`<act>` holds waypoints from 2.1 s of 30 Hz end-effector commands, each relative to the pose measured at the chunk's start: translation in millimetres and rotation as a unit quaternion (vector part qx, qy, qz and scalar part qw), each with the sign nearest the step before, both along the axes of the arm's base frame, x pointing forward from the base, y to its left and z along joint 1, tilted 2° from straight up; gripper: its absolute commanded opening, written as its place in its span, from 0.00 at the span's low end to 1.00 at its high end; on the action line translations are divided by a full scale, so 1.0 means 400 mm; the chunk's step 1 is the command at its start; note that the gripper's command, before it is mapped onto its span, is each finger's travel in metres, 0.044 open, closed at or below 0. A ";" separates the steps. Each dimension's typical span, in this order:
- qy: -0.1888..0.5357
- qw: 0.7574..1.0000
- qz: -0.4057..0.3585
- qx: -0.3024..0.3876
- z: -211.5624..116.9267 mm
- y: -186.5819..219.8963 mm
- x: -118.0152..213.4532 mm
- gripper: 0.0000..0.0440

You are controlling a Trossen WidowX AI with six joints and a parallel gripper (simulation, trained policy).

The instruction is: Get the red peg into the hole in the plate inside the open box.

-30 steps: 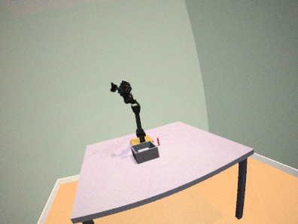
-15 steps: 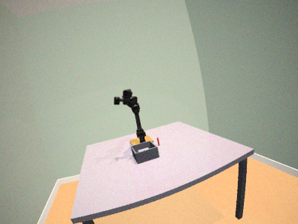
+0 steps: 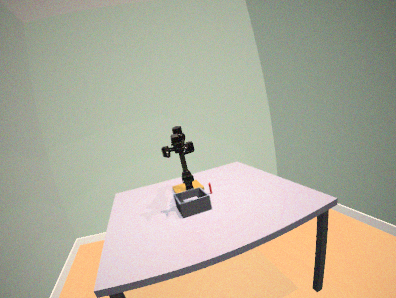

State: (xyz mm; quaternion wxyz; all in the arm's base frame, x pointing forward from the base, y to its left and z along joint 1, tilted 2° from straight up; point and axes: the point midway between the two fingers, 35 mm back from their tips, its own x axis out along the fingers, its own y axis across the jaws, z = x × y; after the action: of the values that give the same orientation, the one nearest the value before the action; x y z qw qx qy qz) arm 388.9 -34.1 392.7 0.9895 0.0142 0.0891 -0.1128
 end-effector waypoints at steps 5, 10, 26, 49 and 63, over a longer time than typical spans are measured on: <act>0.107 0.992 0.010 0.072 -0.152 0.080 -0.034 1.00; 0.176 0.977 0.012 0.118 -0.240 0.138 -0.078 1.00; 0.388 0.889 -0.047 0.238 -0.459 0.304 -0.322 1.00; 0.547 0.774 -0.180 0.264 -0.688 0.424 -0.593 1.00; 0.535 0.782 -0.175 0.267 -0.847 0.457 -0.587 1.00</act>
State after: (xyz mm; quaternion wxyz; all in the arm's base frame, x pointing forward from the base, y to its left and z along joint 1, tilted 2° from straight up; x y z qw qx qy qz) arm 154.2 149.3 66.5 0.7000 0.2313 0.6302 -0.2437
